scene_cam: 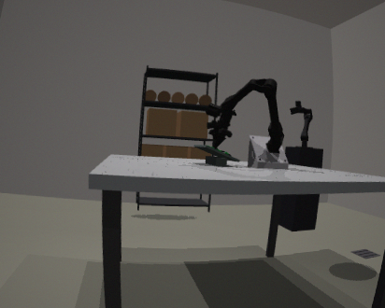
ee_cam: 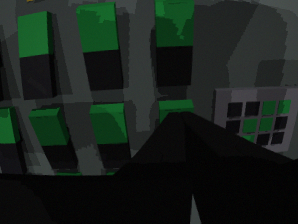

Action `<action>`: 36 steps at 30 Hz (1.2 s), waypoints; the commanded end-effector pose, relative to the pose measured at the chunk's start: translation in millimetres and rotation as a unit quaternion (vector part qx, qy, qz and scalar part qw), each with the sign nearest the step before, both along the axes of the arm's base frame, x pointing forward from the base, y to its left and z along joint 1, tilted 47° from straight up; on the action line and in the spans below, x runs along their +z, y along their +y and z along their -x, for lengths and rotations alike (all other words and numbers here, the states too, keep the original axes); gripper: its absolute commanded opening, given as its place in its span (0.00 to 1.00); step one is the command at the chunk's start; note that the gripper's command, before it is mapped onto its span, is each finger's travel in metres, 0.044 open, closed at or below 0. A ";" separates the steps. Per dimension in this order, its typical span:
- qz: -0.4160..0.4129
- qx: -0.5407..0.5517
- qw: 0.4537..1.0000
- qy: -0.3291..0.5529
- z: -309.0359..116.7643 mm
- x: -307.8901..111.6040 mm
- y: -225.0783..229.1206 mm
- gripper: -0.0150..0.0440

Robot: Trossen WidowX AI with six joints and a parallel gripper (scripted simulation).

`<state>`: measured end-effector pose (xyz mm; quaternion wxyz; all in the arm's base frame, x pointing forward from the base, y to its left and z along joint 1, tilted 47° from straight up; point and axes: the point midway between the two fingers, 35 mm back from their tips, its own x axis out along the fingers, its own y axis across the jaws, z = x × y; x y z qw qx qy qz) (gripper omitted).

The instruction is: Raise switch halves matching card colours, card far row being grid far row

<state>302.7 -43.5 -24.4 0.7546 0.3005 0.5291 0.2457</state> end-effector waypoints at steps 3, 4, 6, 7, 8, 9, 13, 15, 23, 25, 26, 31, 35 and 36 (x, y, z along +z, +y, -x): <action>-0.003 -0.001 1.000 0.001 -0.4 -0.5 1.7 0.25; -0.003 -0.001 1.000 0.001 -0.5 -0.6 1.7 0.25; -0.003 -0.001 1.000 0.001 -0.5 -0.8 1.9 0.25; -0.003 -0.001 1.000 0.001 -0.6 -0.9 2.0 0.25; -0.003 -0.001 1.000 0.001 -0.6 -1.0 2.1 0.25; -0.003 -0.001 1.000 0.001 -0.7 -1.0 2.2 0.25; -0.003 -0.001 1.000 0.001 -0.9 -1.4 2.6 0.25; -0.003 -0.001 1.000 0.001 -1.0 -1.6 2.8 0.25; -0.003 -0.001 1.000 0.001 -1.3 -2.2 3.5 0.25; -0.003 -0.001 1.000 0.001 -1.4 -2.4 3.7 0.25; -0.003 -0.001 1.000 0.001 -1.5 -2.5 3.8 0.25; 0.000 -0.004 1.000 -0.002 6.0 11.9 -14.8 0.25; -0.002 -0.010 1.000 -0.007 22.1 38.7 -41.7 0.25; -0.002 -0.010 1.000 -0.007 22.1 38.7 -41.7 0.25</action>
